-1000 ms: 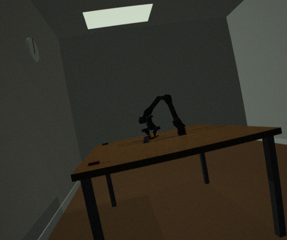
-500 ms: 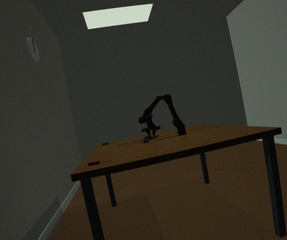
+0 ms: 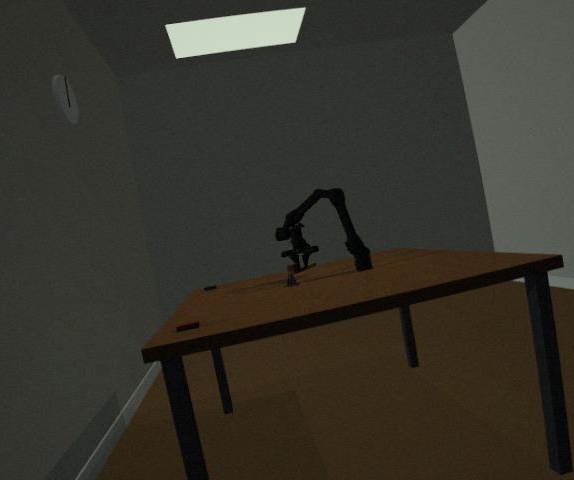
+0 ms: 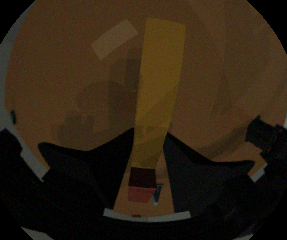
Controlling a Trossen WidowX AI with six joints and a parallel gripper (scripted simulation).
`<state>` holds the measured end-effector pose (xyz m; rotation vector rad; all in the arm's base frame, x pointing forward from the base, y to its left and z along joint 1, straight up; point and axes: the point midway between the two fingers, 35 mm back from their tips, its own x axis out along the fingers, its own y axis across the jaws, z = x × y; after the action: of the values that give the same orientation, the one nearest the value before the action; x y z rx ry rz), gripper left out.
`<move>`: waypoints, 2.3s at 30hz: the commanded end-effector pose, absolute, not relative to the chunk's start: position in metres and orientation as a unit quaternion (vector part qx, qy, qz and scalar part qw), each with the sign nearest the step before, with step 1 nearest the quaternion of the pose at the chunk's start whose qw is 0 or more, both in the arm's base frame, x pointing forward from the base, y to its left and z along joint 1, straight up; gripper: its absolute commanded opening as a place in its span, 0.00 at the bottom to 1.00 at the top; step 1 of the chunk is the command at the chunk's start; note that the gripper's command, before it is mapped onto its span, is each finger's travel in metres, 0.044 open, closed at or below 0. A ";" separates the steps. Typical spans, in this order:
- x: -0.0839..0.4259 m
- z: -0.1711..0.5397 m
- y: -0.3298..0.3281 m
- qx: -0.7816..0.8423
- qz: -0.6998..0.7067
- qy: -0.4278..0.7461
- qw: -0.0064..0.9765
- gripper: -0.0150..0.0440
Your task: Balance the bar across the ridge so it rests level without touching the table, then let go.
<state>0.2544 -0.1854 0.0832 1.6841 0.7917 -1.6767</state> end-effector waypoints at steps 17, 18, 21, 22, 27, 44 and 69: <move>0.253 0.138 -0.184 0.642 -0.633 0.297 0.314 0.25; 0.253 0.140 -0.183 0.642 -0.633 0.297 0.314 0.25; 0.252 0.148 -0.182 0.642 -0.633 0.297 0.314 0.25; 0.251 0.150 -0.182 0.642 -0.633 0.297 0.314 0.25; 0.253 0.151 -0.180 0.632 -0.624 0.316 0.333 0.25; 0.270 0.152 -0.159 0.487 -0.483 0.505 0.524 0.25; 0.298 0.153 -0.127 0.179 -0.182 0.674 0.693 0.25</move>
<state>0.2925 -0.1325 0.1513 0.5073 1.4865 -0.5176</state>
